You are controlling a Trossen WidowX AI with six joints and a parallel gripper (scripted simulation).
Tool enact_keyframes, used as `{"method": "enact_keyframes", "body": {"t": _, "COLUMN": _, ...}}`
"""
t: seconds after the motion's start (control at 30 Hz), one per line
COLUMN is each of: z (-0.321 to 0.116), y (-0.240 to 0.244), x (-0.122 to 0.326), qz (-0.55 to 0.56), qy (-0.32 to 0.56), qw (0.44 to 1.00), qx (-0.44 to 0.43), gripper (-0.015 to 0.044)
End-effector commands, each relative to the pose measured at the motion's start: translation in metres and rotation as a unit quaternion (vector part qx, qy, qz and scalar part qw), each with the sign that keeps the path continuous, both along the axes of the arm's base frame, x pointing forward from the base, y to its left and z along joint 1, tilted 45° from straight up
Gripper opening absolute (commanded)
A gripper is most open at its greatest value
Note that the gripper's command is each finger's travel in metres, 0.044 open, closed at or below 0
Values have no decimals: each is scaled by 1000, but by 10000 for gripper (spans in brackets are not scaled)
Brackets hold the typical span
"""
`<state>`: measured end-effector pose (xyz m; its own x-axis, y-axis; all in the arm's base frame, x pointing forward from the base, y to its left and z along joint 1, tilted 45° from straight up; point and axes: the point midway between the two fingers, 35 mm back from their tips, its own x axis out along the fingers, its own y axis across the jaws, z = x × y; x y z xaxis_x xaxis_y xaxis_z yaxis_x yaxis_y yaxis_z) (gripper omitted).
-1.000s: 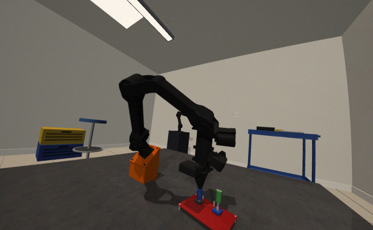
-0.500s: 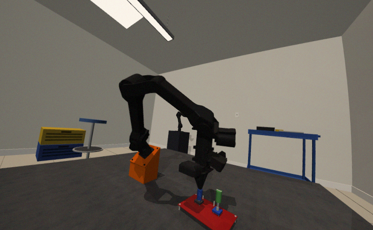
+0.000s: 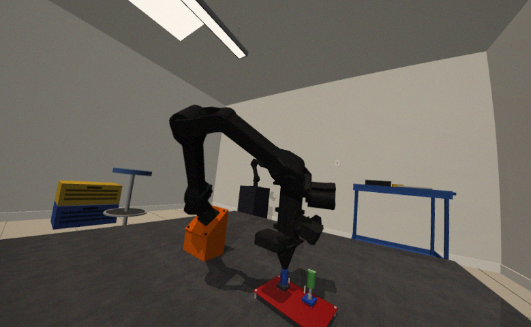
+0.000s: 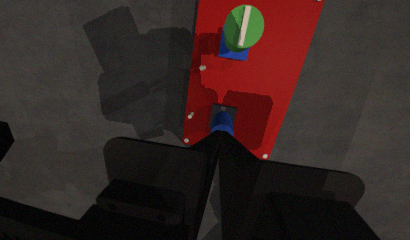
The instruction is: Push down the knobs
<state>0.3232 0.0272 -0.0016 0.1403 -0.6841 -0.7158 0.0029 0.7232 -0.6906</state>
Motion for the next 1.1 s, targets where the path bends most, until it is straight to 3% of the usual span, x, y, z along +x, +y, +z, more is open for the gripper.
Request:
{"method": "enact_keyframes", "body": {"t": 0.0, "z": 2, "y": 1, "x": 1, "qz": -2, "qy": -2, "qw": 1000, "qx": 0, "gripper": 0}}
{"method": "enact_keyframes", "body": {"t": 0.3, "z": 12, "y": 10, "x": -1, "qz": -2, "qy": -2, "qw": 1000, "qx": 0, "gripper": 0}}
{"method": "enact_keyframes", "body": {"t": 0.57, "z": 9, "y": 6, "x": -1, "qz": -2, "qy": 0, "qw": 1000, "qx": -3, "gripper": 210}}
{"method": "enact_keyframes", "body": {"t": 0.83, "z": 32, "y": 31, "x": 32, "qz": 2, "qy": 2, "qw": 1000, "qx": 2, "gripper": 0}}
{"method": "enact_keyframes", "body": {"t": 1.07, "z": 58, "y": 53, "x": 58, "qz": -2, "qy": -4, "qw": 1000, "qx": 1, "gripper": 0}}
